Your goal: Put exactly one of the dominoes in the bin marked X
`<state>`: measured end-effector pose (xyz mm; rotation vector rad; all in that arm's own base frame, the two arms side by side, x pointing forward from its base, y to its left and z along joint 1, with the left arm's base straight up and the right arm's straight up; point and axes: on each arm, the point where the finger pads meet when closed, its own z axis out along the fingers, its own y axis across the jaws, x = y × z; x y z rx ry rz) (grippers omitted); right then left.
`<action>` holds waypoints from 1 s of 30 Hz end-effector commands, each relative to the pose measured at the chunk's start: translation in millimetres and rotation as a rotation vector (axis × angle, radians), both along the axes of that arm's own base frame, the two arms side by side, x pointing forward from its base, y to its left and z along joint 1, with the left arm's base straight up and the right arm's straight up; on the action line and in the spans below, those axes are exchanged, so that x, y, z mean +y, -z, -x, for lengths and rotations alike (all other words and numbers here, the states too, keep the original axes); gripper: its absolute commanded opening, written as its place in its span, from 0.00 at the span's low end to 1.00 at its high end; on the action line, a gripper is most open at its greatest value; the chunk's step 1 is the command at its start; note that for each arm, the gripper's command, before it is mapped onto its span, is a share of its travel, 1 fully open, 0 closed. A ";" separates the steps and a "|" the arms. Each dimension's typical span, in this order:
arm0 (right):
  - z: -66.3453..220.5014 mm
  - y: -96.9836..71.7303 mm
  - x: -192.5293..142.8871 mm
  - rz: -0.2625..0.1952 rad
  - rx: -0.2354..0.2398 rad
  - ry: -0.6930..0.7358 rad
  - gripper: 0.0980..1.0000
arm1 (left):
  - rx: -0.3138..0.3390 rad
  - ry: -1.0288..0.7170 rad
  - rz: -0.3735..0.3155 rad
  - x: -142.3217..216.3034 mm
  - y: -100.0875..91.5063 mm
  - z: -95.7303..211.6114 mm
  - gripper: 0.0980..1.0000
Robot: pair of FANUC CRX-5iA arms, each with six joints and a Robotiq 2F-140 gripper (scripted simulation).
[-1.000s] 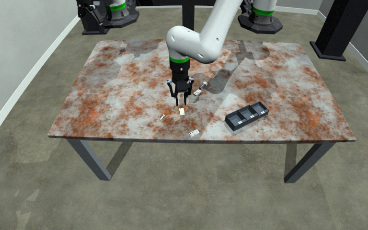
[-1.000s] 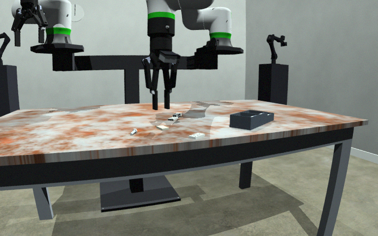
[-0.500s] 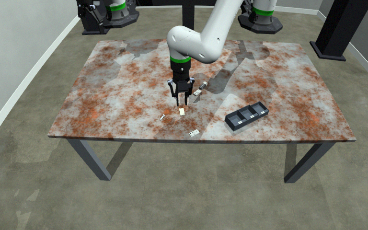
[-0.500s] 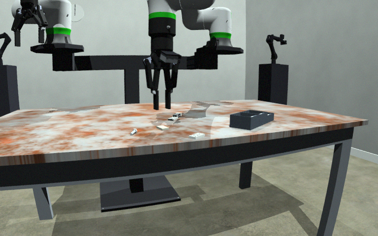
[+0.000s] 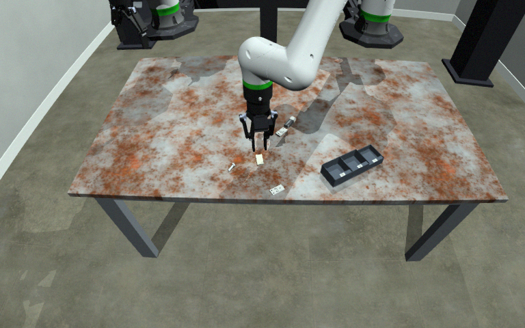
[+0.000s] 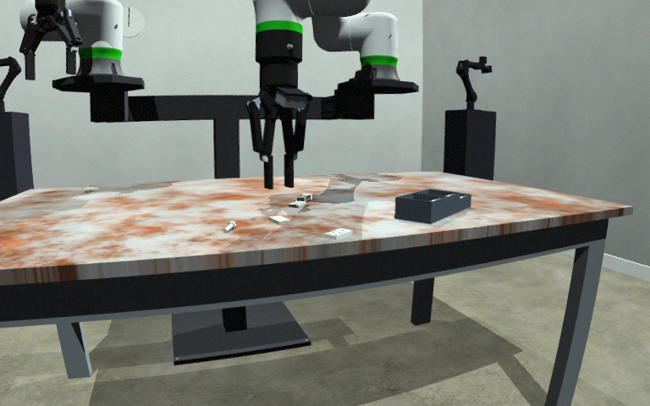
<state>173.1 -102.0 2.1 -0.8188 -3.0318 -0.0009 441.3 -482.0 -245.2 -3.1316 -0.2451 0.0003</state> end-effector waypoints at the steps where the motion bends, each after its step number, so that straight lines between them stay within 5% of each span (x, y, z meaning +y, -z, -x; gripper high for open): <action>1: -0.5 -0.5 -0.2 0.001 -0.001 0.000 1.00 | -0.001 0.000 0.002 -0.7 -1.2 -0.8 0.25; 6: -0.5 -0.5 -0.2 0.001 -0.001 0.000 1.00 | -0.001 0.000 0.002 -0.7 -1.2 -0.8 0.25; 22: -0.5 -0.5 -0.2 0.001 -0.001 0.000 1.00 | -0.001 0.000 0.002 -0.8 53.8 -1.0 0.25; 30: -0.5 -0.5 -0.2 0.001 -0.001 0.000 1.00 | -0.001 0.000 0.002 -0.9 59.1 -1.0 0.25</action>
